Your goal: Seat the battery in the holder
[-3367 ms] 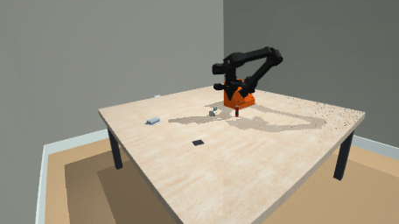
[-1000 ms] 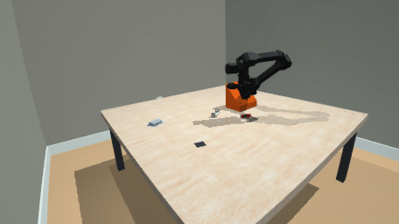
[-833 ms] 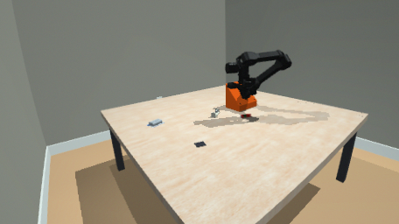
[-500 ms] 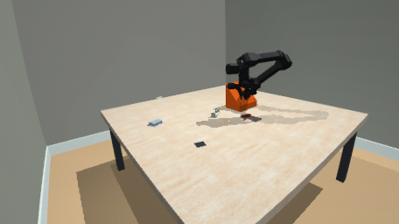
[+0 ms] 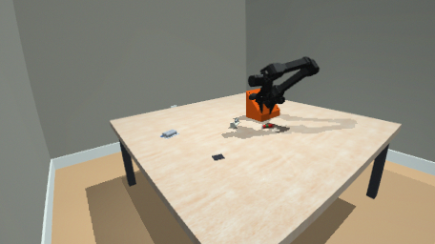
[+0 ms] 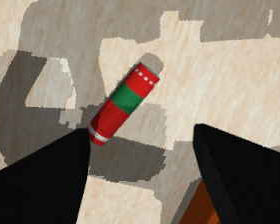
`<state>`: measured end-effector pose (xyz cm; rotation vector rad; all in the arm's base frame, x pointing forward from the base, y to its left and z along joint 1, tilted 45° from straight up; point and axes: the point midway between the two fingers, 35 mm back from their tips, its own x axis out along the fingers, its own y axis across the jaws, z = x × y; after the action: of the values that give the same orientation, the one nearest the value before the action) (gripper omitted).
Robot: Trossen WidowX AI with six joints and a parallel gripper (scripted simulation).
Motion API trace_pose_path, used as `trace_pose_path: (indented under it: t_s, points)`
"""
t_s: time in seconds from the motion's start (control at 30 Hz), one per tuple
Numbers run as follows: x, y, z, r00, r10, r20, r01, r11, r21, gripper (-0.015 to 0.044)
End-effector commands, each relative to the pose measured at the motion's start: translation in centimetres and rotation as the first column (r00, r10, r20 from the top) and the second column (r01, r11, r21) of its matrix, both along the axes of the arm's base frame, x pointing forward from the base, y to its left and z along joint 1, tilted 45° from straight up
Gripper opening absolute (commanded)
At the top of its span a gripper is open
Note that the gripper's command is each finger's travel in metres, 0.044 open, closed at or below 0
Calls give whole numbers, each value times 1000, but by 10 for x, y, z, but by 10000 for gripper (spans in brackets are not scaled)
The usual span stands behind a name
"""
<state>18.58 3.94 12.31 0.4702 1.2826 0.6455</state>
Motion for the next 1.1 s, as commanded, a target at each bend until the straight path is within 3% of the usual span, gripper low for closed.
trace_pose_path:
  t_s: [0.0,1.07]
  points:
    - [-8,27,-20,786,-413,-461,469,883,9,220]
    - [-5,41,-35,761,-433,-483,493,870,-3,220]
